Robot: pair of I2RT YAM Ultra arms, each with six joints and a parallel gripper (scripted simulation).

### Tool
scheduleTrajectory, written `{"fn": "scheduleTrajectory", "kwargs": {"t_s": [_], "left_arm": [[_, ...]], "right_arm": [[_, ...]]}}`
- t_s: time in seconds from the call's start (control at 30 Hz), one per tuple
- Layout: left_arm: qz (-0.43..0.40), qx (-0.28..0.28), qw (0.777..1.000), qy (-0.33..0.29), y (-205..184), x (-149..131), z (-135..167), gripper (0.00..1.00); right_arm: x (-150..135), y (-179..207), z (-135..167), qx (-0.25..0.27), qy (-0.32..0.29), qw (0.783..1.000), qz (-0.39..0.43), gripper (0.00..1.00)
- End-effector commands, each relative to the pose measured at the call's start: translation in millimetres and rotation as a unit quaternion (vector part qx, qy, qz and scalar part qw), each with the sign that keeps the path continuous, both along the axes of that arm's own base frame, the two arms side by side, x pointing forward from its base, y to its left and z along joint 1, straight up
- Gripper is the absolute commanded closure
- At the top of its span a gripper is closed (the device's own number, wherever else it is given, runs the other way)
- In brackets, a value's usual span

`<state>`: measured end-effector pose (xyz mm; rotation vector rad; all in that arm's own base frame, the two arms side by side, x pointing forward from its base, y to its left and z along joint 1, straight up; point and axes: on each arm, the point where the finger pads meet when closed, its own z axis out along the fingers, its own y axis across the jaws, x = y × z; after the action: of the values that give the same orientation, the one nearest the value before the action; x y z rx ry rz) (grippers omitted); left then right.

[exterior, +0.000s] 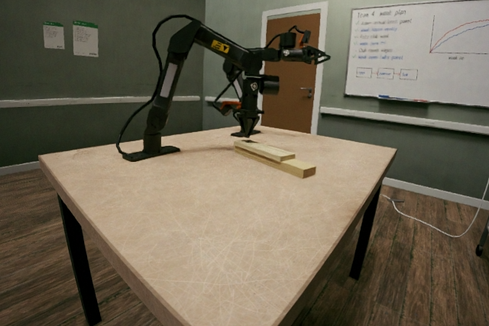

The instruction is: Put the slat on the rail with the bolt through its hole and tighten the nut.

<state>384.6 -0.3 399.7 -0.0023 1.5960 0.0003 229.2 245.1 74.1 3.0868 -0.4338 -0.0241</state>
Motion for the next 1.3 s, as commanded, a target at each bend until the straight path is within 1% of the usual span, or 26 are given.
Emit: {"fn": "scheduleTrajectory", "kwargs": {"t_s": [0.0, 1.27], "left_arm": [[-0.001, 0.001, 1.000, -0.019, 1, -4, 12, 0.00], [-0.001, 0.001, 1.000, -0.019, 1, -4, 12, 0.00]], "right_arm": [[2, 4, 8, 0.015, -0.013, 1.000, -0.003, 0.88], [2, 4, -16, 0.015, -0.013, 1.000, -0.003, 0.88]]}}
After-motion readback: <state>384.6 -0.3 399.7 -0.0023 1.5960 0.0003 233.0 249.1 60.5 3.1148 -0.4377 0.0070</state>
